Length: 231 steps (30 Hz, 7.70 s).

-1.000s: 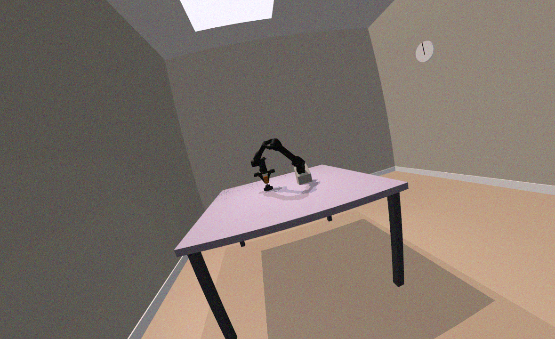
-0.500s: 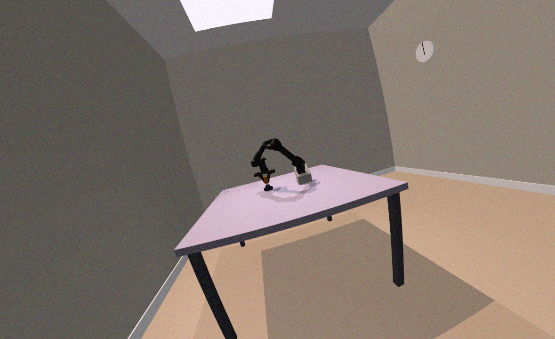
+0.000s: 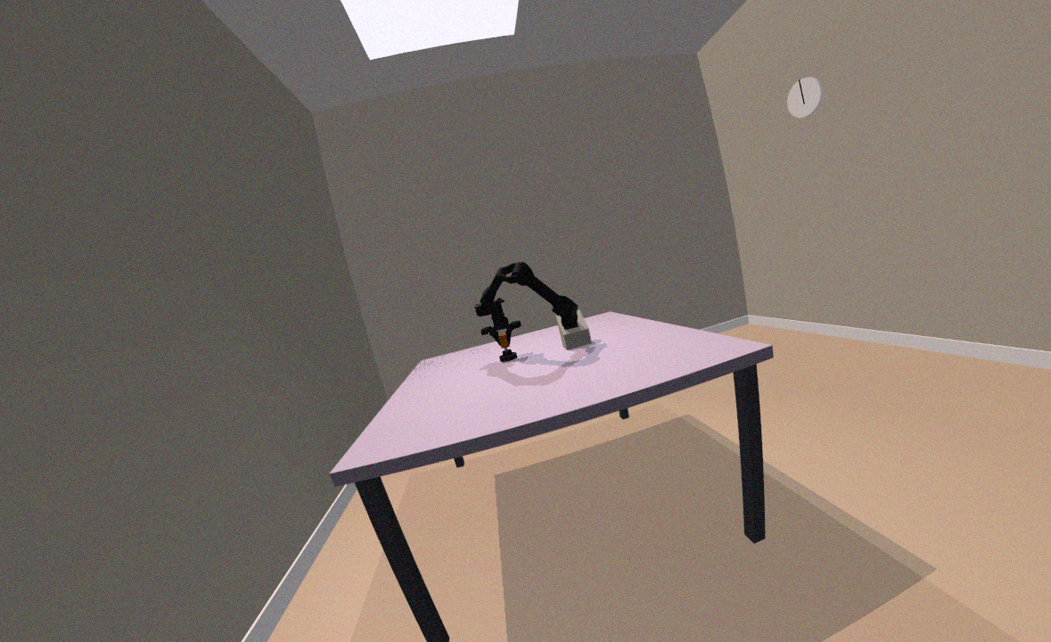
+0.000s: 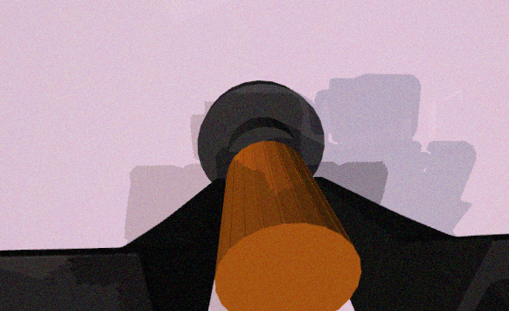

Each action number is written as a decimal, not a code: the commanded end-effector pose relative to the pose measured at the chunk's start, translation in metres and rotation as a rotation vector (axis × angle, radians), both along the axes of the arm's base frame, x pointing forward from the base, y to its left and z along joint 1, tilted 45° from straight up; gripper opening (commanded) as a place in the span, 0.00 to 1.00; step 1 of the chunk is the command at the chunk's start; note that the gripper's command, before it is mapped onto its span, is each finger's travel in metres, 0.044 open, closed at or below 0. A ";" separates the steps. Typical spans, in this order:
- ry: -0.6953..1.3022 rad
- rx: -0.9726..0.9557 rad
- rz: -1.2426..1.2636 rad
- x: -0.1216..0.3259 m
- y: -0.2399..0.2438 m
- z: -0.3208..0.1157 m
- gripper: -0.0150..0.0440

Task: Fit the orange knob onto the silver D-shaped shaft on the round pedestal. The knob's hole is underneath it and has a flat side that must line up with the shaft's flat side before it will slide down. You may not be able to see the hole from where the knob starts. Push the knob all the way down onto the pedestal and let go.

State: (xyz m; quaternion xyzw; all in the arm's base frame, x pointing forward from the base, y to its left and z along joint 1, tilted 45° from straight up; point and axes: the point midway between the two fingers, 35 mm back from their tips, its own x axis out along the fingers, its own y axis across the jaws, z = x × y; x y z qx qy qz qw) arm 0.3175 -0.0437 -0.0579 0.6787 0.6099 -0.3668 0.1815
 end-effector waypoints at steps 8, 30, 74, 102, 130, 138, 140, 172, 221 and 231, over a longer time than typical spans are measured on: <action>0.002 -0.002 -0.002 -0.001 -0.002 0.003 0.25; 0.148 -0.004 -0.153 0.000 0.000 0.000 0.25; 0.293 -0.007 -0.303 0.000 0.000 0.000 0.25; 0.438 -0.010 -0.454 0.000 0.000 0.000 0.25; 0.584 -0.012 -0.605 0.000 0.000 0.001 0.25; 0.584 -0.012 -0.605 0.000 0.000 0.000 0.25; 0.584 -0.012 -0.605 0.000 0.000 0.000 0.25; 0.729 -0.015 -0.756 -0.001 0.000 0.001 0.25; 0.754 -0.015 -0.780 -0.001 0.013 -0.010 0.25; 0.750 -0.021 -0.776 -0.001 0.013 -0.011 0.25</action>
